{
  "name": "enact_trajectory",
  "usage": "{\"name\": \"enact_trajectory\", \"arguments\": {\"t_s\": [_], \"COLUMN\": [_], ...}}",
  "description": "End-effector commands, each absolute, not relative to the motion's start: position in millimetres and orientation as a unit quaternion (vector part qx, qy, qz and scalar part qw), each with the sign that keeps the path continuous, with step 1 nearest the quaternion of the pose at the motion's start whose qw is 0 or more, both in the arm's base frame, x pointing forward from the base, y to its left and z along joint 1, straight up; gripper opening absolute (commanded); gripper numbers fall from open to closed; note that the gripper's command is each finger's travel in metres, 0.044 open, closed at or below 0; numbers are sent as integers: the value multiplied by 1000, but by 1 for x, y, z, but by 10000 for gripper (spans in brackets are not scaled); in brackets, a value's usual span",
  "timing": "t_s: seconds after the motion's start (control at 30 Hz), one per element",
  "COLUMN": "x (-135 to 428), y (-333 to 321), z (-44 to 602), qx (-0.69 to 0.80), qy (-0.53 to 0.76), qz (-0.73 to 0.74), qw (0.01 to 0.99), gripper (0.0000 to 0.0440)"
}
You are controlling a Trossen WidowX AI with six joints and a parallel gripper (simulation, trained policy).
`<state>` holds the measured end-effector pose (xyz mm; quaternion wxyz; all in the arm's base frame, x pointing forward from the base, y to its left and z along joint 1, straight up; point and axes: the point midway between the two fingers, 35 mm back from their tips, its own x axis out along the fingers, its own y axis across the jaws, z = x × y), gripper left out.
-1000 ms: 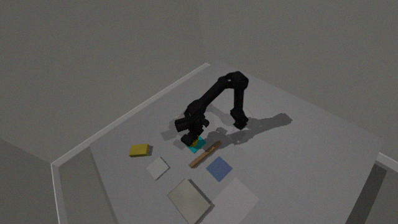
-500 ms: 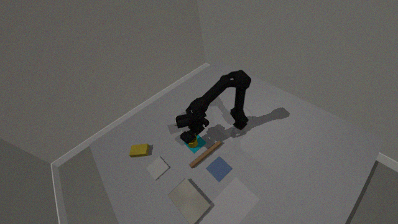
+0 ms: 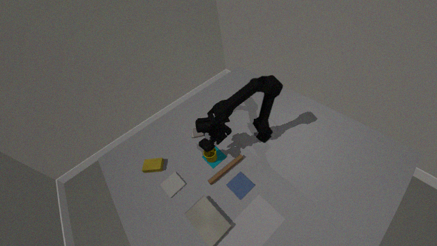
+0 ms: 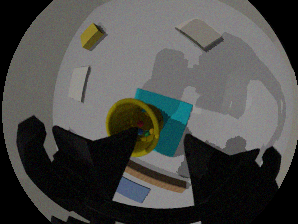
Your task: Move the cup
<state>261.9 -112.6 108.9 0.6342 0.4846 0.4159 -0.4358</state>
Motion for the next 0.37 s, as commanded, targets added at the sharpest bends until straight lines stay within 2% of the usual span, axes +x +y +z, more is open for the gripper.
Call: {"name": "enact_trajectory", "arguments": {"t_s": [0.0,0.17,0.33], "x": [260,259,256], "y": [-113,-117,-122], "z": [120,139,155], "qx": [491,498,506], "qy": [407,388,374], "qz": [-430,-425,-425], "qw": [639,649,651], "gripper": [258,307,414]}}
